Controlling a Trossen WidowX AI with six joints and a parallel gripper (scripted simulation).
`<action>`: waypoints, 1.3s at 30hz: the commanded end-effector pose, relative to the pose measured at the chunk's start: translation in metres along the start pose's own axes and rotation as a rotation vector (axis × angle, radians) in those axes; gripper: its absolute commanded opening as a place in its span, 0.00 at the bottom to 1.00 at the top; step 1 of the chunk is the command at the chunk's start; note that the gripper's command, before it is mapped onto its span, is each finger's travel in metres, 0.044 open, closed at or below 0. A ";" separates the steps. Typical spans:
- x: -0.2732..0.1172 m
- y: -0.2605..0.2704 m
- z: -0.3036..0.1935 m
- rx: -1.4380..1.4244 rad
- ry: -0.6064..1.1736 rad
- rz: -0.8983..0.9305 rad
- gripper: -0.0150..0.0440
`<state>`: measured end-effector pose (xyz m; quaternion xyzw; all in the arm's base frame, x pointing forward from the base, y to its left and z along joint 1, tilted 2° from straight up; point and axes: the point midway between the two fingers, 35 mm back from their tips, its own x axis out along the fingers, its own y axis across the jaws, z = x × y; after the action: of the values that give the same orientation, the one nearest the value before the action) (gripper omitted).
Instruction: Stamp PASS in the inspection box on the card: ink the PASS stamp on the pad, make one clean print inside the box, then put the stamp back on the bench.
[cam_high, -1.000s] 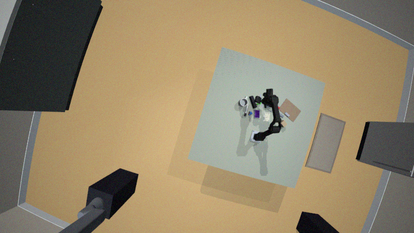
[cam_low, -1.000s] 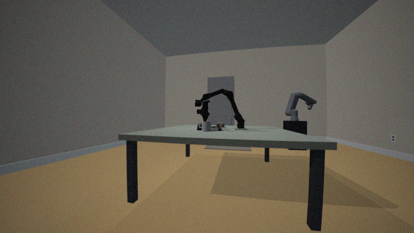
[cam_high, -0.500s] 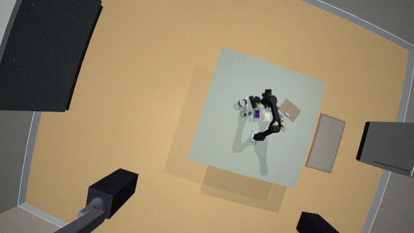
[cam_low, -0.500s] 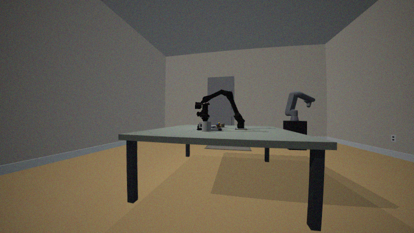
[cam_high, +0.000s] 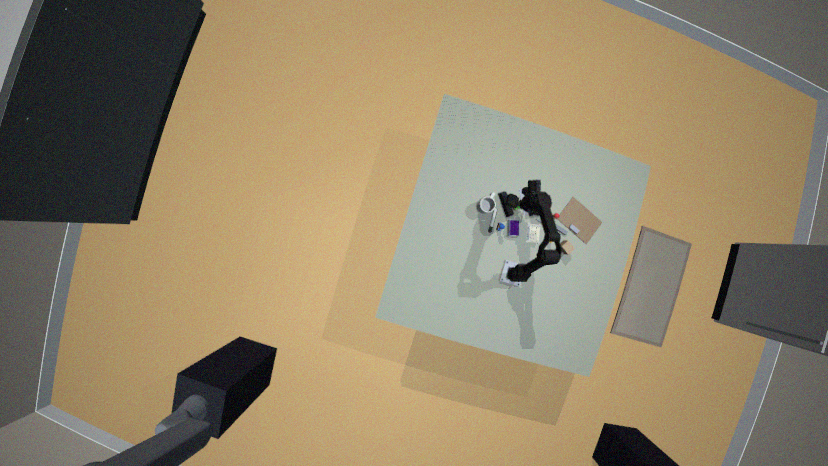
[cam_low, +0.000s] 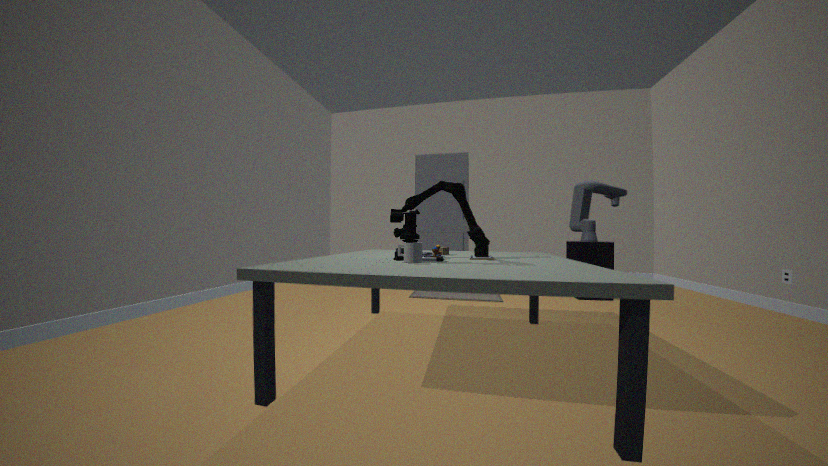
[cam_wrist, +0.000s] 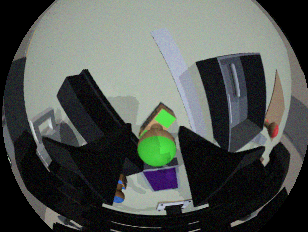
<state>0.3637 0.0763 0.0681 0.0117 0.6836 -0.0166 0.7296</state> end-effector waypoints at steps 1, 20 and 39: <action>0.006 -0.001 -0.002 0.000 0.007 -0.006 0.64; 0.003 0.000 -0.001 0.000 0.004 -0.001 0.49; -0.001 0.000 0.000 0.000 0.004 -0.001 0.25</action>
<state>0.3633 0.0760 0.0664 0.0111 0.6849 -0.0173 0.7284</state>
